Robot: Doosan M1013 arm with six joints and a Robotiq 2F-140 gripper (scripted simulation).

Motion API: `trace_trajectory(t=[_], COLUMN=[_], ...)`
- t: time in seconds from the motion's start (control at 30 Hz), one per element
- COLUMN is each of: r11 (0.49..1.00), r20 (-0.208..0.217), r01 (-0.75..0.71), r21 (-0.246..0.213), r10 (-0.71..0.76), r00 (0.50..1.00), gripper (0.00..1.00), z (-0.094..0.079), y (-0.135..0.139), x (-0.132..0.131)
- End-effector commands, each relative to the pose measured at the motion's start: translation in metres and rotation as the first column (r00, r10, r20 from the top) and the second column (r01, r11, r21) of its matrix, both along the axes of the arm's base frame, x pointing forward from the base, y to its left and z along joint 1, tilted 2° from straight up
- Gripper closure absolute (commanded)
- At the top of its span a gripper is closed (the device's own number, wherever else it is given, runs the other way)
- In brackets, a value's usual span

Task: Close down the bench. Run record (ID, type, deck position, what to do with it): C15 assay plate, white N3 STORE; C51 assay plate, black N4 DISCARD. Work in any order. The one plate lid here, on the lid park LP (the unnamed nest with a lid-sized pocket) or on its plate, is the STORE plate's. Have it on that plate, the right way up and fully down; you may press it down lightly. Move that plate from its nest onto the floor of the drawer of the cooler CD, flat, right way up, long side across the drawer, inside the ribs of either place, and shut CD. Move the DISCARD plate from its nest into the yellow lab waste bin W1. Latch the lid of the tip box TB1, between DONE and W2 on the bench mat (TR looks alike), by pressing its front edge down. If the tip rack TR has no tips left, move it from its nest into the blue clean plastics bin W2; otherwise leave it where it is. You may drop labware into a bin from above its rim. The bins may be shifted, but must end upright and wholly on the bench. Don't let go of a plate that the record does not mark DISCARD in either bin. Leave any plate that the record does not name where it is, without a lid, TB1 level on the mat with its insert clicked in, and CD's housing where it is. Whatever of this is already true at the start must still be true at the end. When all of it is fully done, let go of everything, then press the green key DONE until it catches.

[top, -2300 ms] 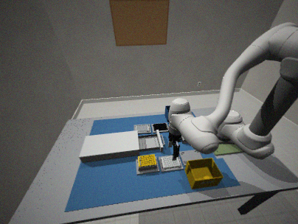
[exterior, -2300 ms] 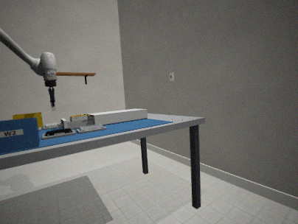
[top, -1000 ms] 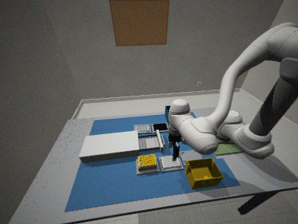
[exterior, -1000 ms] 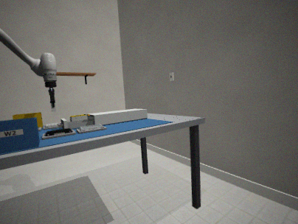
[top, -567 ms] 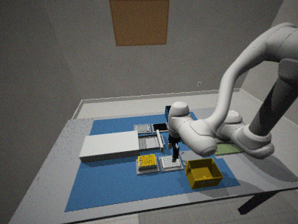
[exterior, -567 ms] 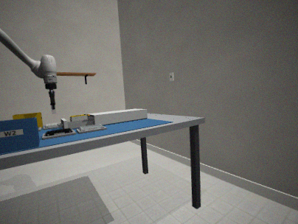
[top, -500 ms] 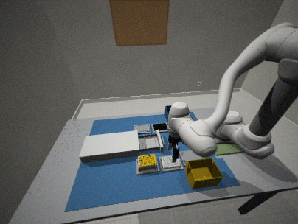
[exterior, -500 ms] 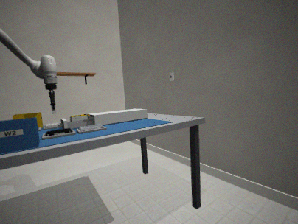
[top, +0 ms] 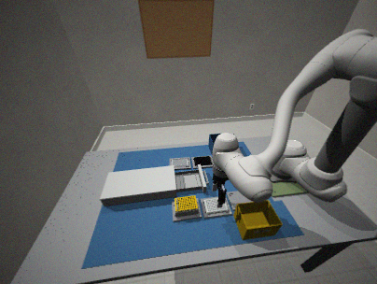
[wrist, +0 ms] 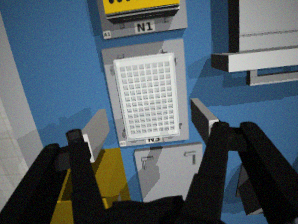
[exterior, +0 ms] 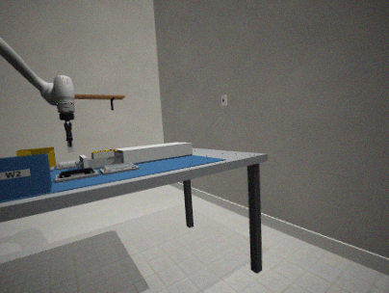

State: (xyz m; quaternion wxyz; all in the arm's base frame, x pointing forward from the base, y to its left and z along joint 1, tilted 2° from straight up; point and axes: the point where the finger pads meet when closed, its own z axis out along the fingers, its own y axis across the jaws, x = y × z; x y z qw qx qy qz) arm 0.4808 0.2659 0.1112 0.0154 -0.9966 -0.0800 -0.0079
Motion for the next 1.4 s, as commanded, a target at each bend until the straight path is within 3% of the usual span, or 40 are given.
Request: trace_trajectory(t=[0.0,1.37], r11=[1.0,1.0], r20=[0.0,0.0], r01=[0.0,0.0], r21=[0.0,0.0], r10=[0.0,0.0], r00=[1.0,1.0], gripper=[0.34,0.34], z=[-0.004,-0.051], y=[0.0,0.002], x=[0.0,0.001])
